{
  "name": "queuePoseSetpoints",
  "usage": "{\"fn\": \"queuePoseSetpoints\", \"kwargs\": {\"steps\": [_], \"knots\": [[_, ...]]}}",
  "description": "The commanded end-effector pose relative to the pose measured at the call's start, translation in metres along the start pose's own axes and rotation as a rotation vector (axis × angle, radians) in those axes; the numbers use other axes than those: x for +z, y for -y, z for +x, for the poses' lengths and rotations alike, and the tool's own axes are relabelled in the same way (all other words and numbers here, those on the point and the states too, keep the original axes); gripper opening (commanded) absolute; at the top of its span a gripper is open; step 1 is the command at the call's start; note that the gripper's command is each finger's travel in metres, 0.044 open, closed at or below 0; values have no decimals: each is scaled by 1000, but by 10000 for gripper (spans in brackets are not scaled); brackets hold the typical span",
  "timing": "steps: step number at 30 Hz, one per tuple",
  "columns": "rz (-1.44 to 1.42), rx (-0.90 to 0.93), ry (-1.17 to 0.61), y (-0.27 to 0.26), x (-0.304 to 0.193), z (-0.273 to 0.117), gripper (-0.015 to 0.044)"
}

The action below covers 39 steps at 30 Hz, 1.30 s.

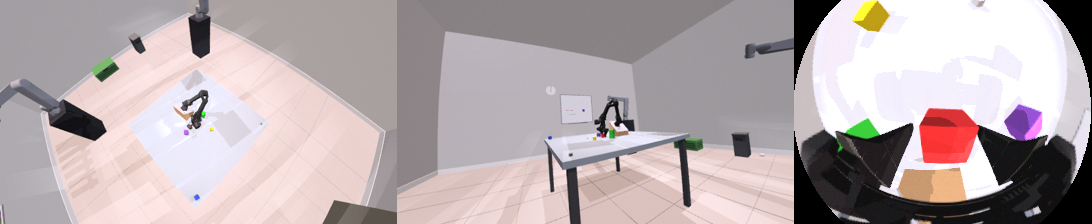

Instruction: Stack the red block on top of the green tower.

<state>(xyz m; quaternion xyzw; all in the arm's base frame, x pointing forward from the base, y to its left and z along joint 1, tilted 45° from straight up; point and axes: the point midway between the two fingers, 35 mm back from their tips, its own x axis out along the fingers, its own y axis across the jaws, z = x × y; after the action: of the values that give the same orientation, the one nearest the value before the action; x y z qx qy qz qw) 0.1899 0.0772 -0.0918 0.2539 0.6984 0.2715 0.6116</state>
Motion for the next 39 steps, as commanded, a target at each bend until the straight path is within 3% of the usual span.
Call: {"fn": "queuePoseSetpoints", "kwargs": {"steps": [1, 8, 17, 24, 30, 39], "knots": [[3, 3, 2, 0, 0, 1, 440], [3, 3, 2, 0, 0, 1, 440], [3, 3, 2, 0, 0, 1, 204], [3, 3, 2, 0, 0, 1, 157], [3, 1, 3, 0, 1, -14, 0], [2, -1, 3, 1, 1, -56, 0]]}}
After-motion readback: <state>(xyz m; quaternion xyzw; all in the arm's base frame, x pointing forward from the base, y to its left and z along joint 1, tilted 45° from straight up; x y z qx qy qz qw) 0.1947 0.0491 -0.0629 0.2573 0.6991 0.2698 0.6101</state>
